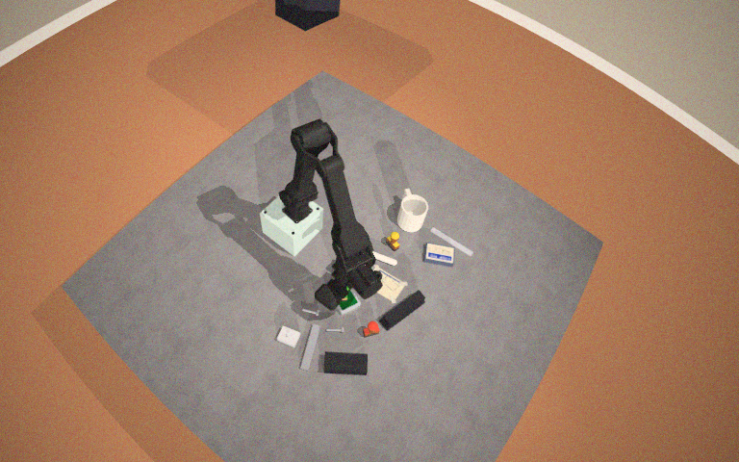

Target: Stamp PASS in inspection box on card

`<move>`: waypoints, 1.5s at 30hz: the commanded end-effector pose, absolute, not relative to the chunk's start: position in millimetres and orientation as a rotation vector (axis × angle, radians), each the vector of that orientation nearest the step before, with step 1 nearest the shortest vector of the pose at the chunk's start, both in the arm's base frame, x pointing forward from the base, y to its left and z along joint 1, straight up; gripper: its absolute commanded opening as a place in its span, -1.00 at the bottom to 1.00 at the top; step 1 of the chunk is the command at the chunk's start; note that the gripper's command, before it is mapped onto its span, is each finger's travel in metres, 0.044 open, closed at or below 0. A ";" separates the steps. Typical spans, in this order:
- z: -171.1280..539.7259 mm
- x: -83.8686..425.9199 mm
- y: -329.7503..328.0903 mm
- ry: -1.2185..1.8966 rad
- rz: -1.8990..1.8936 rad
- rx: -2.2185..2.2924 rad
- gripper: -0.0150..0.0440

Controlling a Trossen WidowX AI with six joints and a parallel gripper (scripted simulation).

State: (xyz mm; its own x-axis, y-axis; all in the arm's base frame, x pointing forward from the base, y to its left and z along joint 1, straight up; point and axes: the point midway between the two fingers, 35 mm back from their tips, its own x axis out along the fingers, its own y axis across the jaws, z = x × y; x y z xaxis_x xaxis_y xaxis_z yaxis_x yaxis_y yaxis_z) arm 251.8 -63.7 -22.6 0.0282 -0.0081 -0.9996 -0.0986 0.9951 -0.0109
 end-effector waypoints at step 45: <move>-28.4 251.5 -63.5 1.544 0.071 -0.083 -0.49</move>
State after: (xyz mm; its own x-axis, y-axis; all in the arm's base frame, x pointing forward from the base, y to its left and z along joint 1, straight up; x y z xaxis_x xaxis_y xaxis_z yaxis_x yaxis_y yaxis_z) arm 251.4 -63.6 -25.9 0.0276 -0.0080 -0.9996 -0.0988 0.9951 -0.0107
